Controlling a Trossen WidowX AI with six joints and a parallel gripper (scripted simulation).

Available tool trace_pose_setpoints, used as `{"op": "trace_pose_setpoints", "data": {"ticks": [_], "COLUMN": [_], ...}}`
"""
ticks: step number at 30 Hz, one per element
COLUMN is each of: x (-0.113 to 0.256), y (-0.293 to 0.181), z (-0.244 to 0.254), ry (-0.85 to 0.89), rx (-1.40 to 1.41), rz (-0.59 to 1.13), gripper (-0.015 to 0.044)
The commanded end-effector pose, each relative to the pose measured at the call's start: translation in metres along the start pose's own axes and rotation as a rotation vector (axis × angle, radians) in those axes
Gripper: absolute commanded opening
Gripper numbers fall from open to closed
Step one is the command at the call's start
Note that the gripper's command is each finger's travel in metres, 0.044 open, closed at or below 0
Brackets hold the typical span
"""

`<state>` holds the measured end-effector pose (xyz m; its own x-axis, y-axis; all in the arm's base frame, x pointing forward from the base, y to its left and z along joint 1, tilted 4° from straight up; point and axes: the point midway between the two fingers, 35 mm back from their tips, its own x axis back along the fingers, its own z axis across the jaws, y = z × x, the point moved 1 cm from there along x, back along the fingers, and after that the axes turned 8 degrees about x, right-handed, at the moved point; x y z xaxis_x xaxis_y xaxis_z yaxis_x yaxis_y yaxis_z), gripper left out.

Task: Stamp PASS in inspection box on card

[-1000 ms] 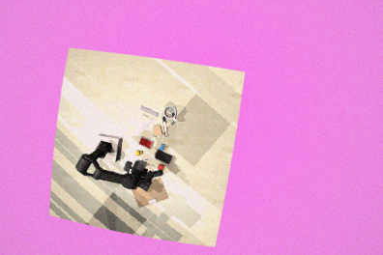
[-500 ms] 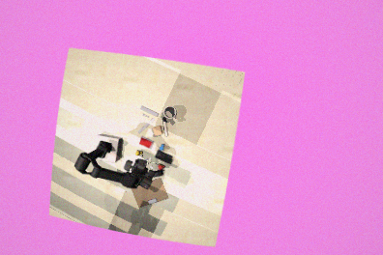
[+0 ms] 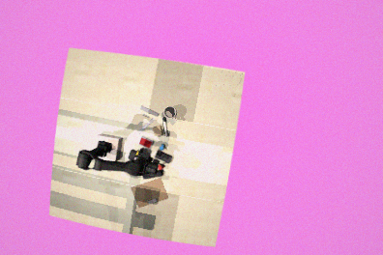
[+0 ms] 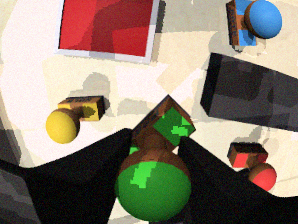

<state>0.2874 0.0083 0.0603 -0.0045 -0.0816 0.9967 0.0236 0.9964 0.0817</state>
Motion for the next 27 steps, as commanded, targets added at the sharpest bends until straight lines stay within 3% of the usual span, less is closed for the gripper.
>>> {"op": "trace_pose_setpoints", "data": {"ticks": [1,27], "x": [0.002,0.001], "y": [0.021,0.148], "z": [-0.001,0.033], "ry": [-0.006,-0.002], "rx": [-0.003,-0.003], "rz": [-0.007,-0.025], "gripper": [0.0,0.0]}}
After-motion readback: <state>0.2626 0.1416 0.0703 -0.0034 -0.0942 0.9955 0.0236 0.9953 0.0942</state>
